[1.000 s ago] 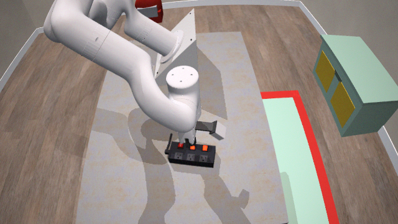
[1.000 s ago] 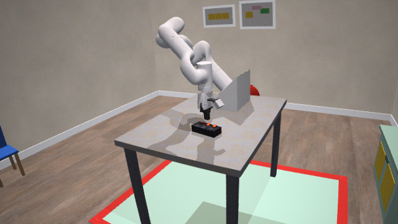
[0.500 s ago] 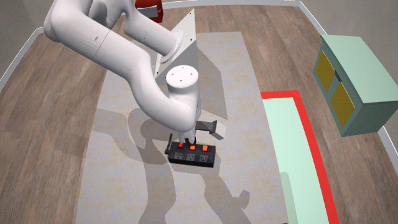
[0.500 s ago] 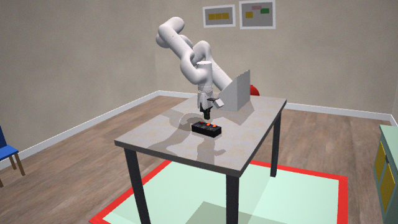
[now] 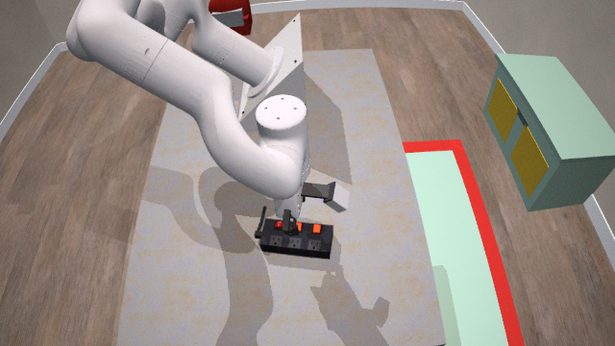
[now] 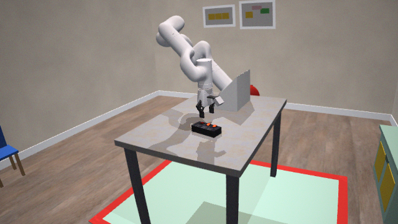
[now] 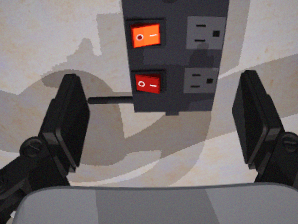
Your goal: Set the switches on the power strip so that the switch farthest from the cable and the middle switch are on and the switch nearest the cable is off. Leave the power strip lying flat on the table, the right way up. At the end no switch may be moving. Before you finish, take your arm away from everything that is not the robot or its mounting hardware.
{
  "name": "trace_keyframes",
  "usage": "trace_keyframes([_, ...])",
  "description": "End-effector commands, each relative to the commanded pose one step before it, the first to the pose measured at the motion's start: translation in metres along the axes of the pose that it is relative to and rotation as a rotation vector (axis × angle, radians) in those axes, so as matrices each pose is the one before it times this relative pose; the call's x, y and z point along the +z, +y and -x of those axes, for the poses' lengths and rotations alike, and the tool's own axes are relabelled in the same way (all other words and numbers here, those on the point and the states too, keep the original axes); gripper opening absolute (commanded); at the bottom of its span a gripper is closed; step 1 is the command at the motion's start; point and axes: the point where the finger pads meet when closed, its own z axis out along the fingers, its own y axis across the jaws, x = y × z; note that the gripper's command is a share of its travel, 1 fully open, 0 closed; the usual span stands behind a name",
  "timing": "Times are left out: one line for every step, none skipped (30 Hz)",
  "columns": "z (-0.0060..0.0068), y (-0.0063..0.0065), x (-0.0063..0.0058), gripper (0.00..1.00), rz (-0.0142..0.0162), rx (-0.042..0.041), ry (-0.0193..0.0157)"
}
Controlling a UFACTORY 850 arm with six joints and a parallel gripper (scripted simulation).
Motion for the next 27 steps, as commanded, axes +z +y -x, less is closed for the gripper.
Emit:
trace_keyframes([-0.00028,0.00082,-0.01168,1.0,0.00148,0.00069,0.00106])
trace_keyframes([0.0,0.0,-0.00531,1.0,0.0,0.0,0.0])
trace_keyframes([0.0,0.0,-0.00565,1.0,0.0,0.0,0.0])
trace_keyframes([0.0,0.0,-0.0059,1.0,0.0,0.0,0.0])
trace_keyframes([0.0,0.0,-0.00605,1.0,0.0,0.0,0.0])
trace_keyframes([0.0,0.0,-0.00609,1.0,0.0,0.0,0.00001])
trace_keyframes([0.0,0.0,-0.00604,1.0,0.0,0.0,0.0])
trace_keyframes([0.0,0.0,-0.00588,1.0,0.0,0.0,0.0])
trace_keyframes([0.0,0.0,-0.00561,1.0,0.0,0.0,0.0])
trace_keyframes([0.0,0.0,-0.00524,1.0,0.0,0.0,0.0])
trace_keyframes([0.0,0.0,-0.00478,1.0,0.0,0.0,0.0])
trace_keyframes([0.0,0.0,-0.00424,1.0,0.0,0.0,0.0])
trace_keyframes([0.0,0.0,-0.00364,1.0,0.0,0.0,0.0])
trace_keyframes([0.0,0.0,-0.00301,1.0,0.0,0.0,0.0])
trace_keyframes([0.0,0.0,-0.00235,1.0,0.0,0.0,0.0])
trace_keyframes([0.0,0.0,-0.00172,1.0,0.0,0.0,0.0])
trace_keyframes([0.0,0.0,0.0,1.0,0.0,0.0,0.0])
trace_keyframes([0.0,0.0,0.0,1.0,0.0,0.0,0.0])
trace_keyframes([0.0,0.0,-0.00112,1.0,0.0,0.0,0.0])
trace_keyframes([0.0,0.0,-0.00062,1.0,0.0,0.0,0.0])
trace_keyframes([0.0,0.0,-0.00024,1.0,0.0,0.0,0.0])
trace_keyframes([0.0,0.0,-0.00004,1.0,0.0,0.0,0.0])
trace_keyframes([0.0,0.0,0.0,1.0,0.0,0.0,0.0])
trace_keyframes([0.0,0.0,0.0,1.0,0.0,0.0,0.0])
trace_keyframes([0.0,0.0,0.0,1.0,0.0,0.0,0.0])
trace_keyframes([0.0,0.0,0.0,1.0,0.0,0.0,0.0])
trace_keyframes([0.0,0.0,0.0,1.0,0.0,0.0,0.0])
